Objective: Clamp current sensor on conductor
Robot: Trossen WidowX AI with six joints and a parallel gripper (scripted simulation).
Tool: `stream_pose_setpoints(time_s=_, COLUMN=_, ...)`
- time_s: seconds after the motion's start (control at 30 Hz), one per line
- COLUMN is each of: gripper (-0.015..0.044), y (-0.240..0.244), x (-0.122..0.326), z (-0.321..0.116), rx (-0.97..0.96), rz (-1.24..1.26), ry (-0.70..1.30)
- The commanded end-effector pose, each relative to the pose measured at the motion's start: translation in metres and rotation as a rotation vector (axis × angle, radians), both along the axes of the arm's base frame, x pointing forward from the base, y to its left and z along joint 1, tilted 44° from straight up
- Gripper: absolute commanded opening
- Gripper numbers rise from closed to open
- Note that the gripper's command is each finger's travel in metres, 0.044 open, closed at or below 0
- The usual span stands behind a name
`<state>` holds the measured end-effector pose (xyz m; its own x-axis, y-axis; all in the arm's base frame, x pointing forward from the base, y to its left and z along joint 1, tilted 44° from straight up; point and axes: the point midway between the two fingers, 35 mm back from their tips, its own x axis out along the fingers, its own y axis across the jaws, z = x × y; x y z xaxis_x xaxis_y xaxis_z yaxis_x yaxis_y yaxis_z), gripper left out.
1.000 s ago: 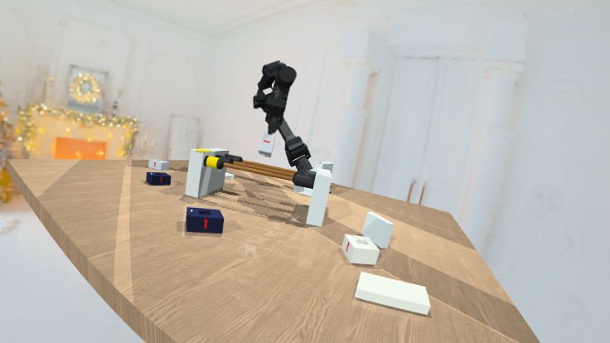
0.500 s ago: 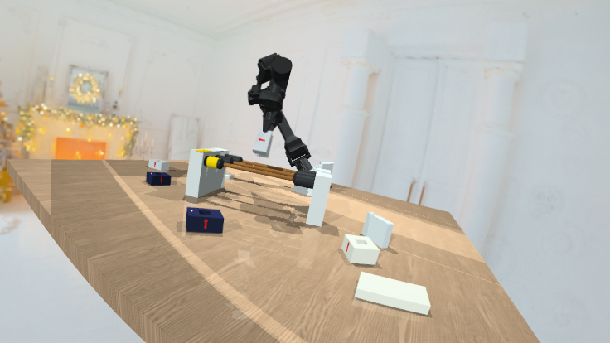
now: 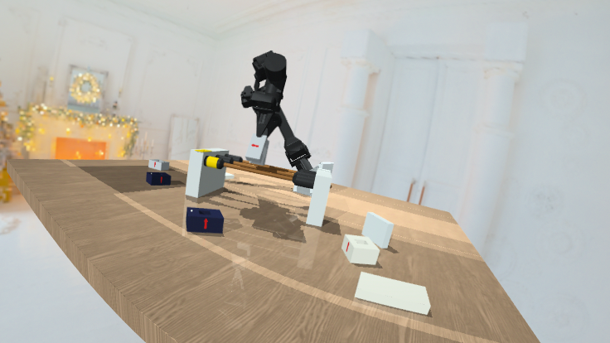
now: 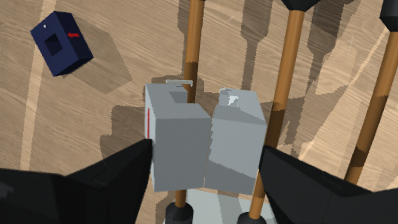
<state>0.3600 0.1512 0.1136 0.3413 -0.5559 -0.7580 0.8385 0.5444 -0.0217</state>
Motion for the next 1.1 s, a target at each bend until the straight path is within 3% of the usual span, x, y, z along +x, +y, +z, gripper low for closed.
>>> stream_pose_setpoints(time_s=0.0, gripper=0.0, y=0.001, x=0.009, z=-0.004, rx=-0.001, rz=-0.002, ry=-0.008)
stream_pose_setpoints(time_s=1.07, gripper=0.0, y=-0.027, x=0.027, z=-0.042, rx=-0.001, rz=-0.002, ry=-0.01)
